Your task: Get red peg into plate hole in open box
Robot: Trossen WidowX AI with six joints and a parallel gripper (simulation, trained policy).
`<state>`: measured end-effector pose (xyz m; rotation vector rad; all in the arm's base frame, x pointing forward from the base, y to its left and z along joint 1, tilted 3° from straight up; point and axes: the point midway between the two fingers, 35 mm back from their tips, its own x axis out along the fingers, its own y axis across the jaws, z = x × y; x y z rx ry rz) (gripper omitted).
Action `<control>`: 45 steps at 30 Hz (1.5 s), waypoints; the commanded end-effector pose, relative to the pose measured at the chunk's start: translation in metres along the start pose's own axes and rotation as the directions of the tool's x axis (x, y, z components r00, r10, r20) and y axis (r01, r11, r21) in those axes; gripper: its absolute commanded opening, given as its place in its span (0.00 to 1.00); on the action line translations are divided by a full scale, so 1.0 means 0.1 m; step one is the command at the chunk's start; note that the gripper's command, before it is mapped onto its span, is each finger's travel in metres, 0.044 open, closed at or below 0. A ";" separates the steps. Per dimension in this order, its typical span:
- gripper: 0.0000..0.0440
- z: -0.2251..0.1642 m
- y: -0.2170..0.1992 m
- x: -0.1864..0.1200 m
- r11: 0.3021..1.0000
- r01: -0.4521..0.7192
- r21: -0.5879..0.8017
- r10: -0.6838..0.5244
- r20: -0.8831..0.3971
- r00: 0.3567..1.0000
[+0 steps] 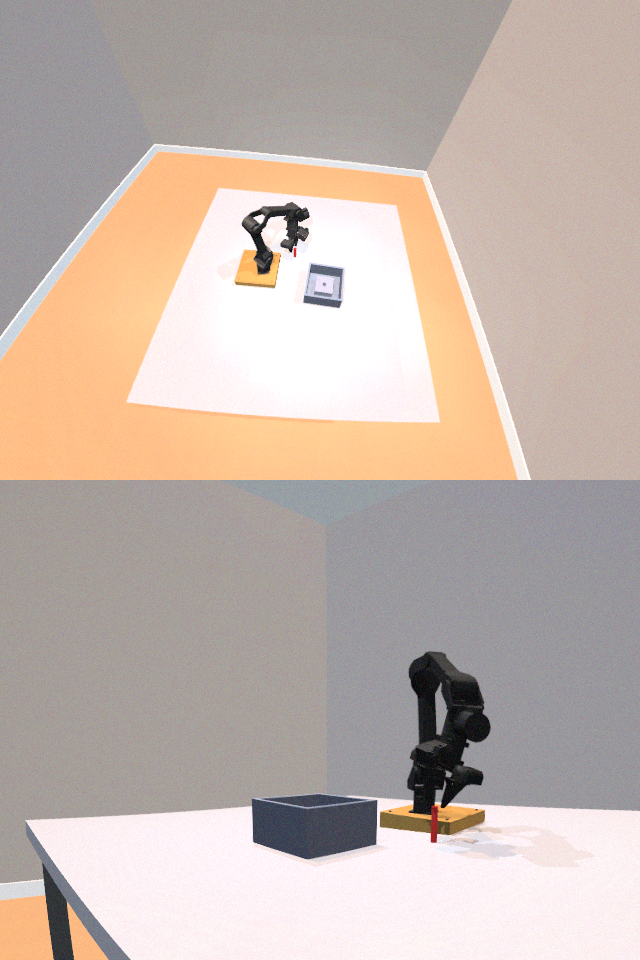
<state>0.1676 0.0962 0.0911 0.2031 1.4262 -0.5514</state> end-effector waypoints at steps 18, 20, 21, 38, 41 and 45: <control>0.60 -0.06 0.08 0.60 0.998 0.031 0.062 -0.033 0.023 0.999; 0.52 -0.05 0.09 0.60 0.997 0.028 0.067 -0.030 0.026 0.999; 0.47 -0.04 0.10 0.60 0.997 0.026 0.071 -0.028 0.026 0.999; 0.00 0.22 -0.01 0.34 0.990 0.053 0.133 -0.065 0.087 0.994; 0.00 0.29 -0.07 0.23 0.988 0.057 0.142 -0.072 0.104 0.992; 0.00 0.39 -0.15 0.07 0.985 0.054 0.163 -0.075 0.127 0.989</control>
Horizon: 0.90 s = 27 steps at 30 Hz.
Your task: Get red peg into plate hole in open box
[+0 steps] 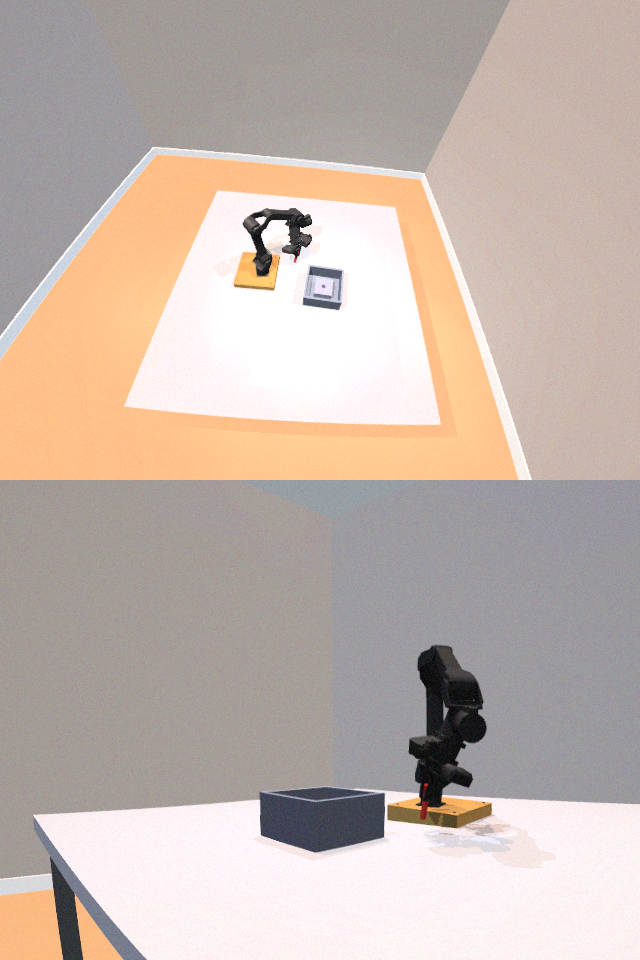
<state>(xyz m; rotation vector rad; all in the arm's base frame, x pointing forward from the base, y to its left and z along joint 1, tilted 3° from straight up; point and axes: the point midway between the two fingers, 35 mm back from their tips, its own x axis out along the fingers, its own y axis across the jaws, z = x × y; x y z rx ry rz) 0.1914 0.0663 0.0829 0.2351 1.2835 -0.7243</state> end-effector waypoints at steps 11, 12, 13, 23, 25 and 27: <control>0.00 0.49 -0.18 -0.38 0.990 -0.020 0.137 0.010 0.068 0.998; 0.00 0.54 -0.19 -0.38 0.988 -0.020 0.152 0.009 0.071 0.997; 0.00 0.58 -0.20 -0.39 0.986 -0.020 0.166 0.007 0.074 0.997; 0.00 1.00 -0.34 -0.35 0.956 -0.012 0.293 -0.014 0.087 0.996; 0.00 1.08 -0.37 -0.33 0.950 -0.009 0.314 -0.019 0.086 0.996; 0.00 1.17 -0.40 -0.31 0.943 -0.006 0.332 -0.024 0.085 0.996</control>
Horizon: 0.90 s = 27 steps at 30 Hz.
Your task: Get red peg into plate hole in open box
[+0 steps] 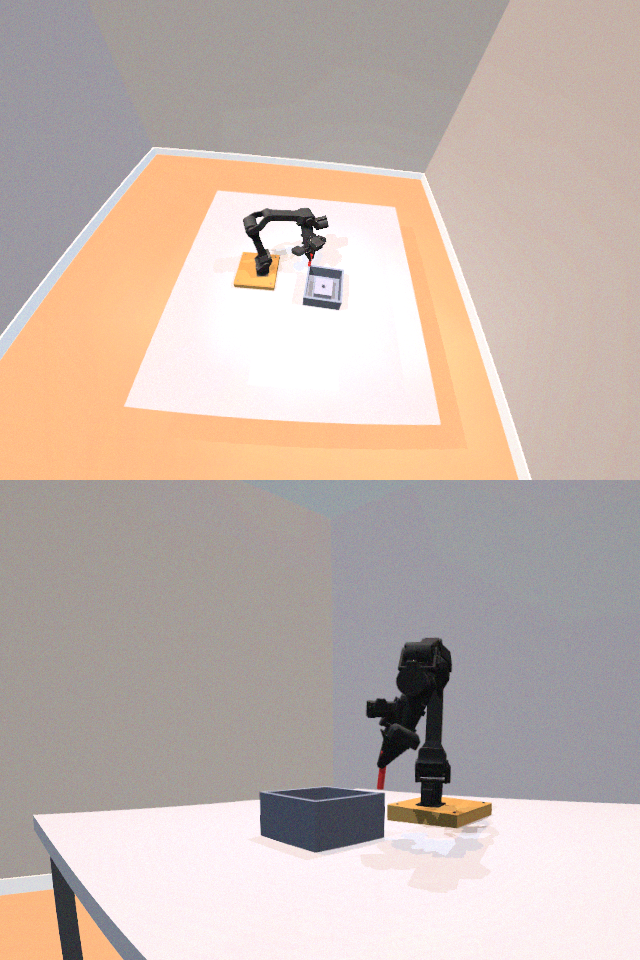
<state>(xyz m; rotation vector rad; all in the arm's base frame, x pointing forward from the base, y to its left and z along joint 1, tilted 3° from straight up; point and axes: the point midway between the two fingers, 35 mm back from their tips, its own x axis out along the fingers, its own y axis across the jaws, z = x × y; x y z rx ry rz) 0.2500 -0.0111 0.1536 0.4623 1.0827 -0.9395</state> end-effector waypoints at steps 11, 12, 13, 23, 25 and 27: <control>0.00 0.51 -0.01 0.26 0.997 0.029 0.078 -0.028 -0.013 1.000; 0.00 0.55 -0.01 0.28 0.996 0.031 0.081 -0.030 -0.016 0.999; 0.00 0.58 -0.01 0.31 0.996 0.033 0.083 -0.031 -0.019 0.999; 0.00 0.90 -0.02 0.60 0.996 0.031 0.081 -0.027 -0.054 0.998; 0.00 0.95 -0.01 0.66 0.997 0.027 0.075 -0.022 -0.061 0.998; 0.00 0.99 0.00 0.72 0.998 0.021 0.066 -0.017 -0.068 0.998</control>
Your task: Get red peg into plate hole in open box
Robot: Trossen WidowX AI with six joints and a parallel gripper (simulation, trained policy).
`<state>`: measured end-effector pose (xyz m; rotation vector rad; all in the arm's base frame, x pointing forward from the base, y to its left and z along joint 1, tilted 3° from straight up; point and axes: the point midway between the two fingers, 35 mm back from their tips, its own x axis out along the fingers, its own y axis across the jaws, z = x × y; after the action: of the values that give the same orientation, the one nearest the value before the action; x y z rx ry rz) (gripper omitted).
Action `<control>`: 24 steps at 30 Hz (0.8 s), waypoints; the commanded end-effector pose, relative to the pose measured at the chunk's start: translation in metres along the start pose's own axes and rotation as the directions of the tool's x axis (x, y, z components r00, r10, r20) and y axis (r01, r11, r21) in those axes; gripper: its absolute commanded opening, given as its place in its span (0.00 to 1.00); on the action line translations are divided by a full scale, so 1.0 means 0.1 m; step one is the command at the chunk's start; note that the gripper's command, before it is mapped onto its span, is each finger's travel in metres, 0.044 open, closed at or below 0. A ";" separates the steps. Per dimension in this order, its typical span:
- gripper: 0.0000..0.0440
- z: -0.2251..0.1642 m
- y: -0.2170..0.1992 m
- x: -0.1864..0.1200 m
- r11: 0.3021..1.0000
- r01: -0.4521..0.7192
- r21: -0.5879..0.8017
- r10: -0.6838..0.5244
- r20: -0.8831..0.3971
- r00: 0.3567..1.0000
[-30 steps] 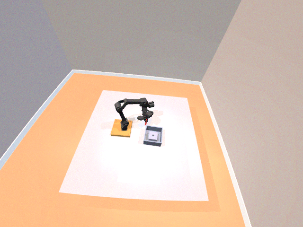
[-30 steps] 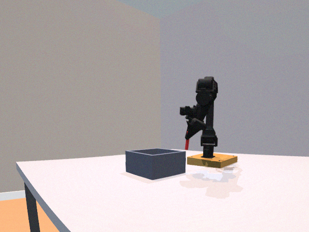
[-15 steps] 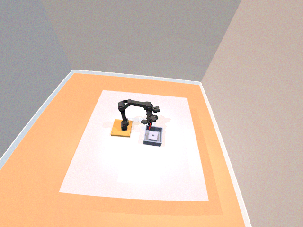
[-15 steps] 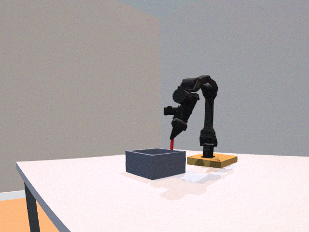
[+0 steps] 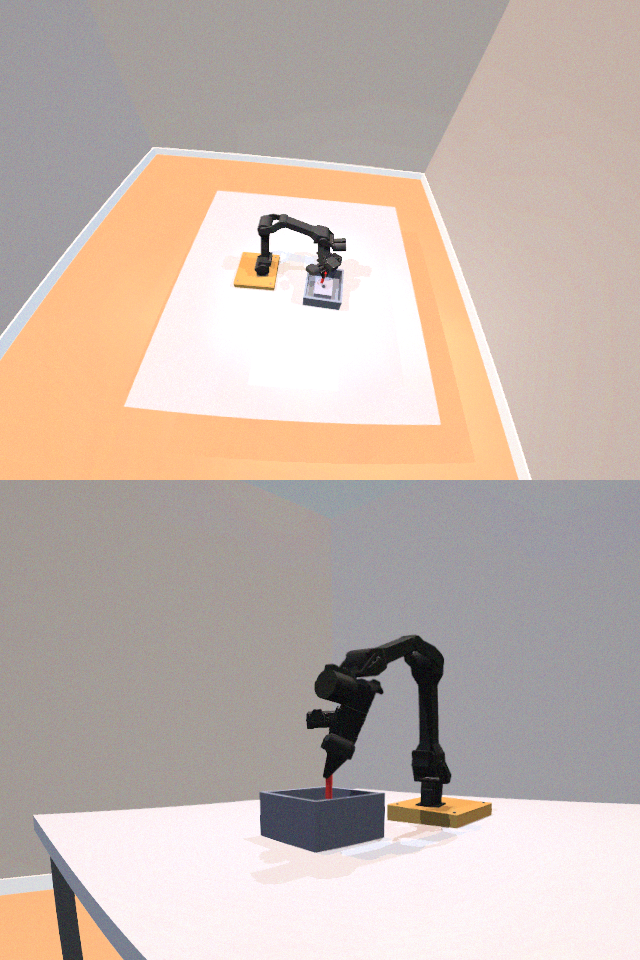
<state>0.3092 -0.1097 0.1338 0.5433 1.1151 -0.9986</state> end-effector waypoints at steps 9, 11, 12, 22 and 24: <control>0.15 0.09 0.10 0.32 0.997 -0.031 -0.072 0.026 -0.063 0.998; 0.27 0.10 0.11 0.38 0.996 -0.033 -0.081 0.027 -0.081 0.996; 0.33 0.10 0.12 0.40 0.996 -0.034 -0.080 0.026 -0.090 0.996; 0.71 0.25 0.31 0.48 0.986 -0.086 -0.147 0.069 -0.115 0.991; 0.83 0.28 0.38 0.47 0.983 -0.104 -0.150 0.085 -0.125 0.988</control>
<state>0.3536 -0.1321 0.0961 0.5247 1.2478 -0.8162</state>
